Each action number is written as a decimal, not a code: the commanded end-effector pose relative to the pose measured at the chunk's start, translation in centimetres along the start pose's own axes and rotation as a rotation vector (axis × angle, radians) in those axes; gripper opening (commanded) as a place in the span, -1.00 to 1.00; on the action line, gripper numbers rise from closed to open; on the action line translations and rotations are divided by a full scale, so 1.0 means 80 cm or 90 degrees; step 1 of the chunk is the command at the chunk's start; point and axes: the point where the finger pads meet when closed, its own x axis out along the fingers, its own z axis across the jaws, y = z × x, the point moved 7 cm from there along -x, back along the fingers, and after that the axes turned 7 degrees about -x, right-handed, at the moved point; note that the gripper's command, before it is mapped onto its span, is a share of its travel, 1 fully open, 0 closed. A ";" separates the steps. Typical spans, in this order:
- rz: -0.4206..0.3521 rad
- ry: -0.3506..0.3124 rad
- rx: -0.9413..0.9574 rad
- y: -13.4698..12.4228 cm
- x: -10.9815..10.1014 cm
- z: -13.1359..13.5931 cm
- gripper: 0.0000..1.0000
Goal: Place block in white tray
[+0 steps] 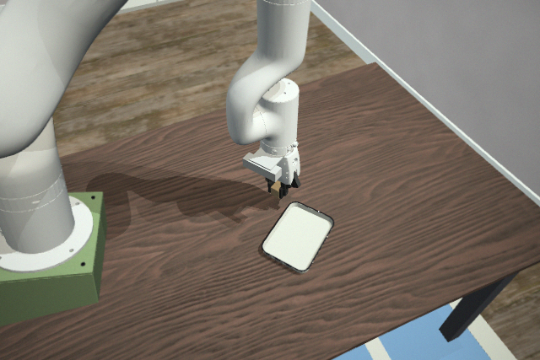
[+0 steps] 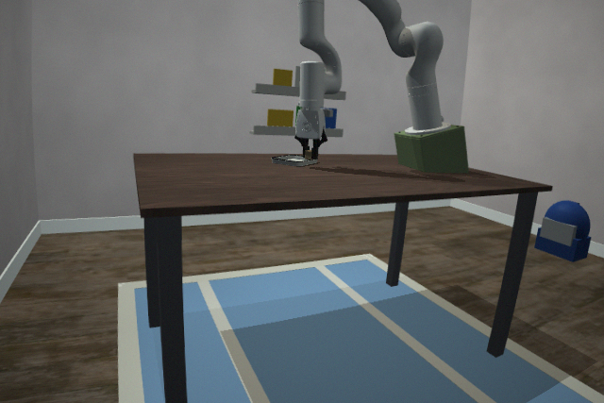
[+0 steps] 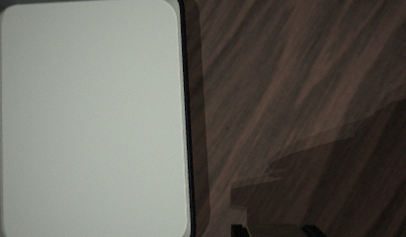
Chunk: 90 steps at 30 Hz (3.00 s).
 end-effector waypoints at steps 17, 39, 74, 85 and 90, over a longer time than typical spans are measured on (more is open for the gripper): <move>-0.034 0.016 -0.001 0.106 0.005 -0.117 -1.00; -0.034 0.016 -0.001 0.106 0.005 -0.117 -1.00; -0.034 0.016 -0.001 0.106 0.005 -0.117 -1.00; -0.034 0.016 -0.001 0.106 0.005 -0.117 -1.00; -0.034 0.016 -0.001 0.106 0.005 -0.117 -1.00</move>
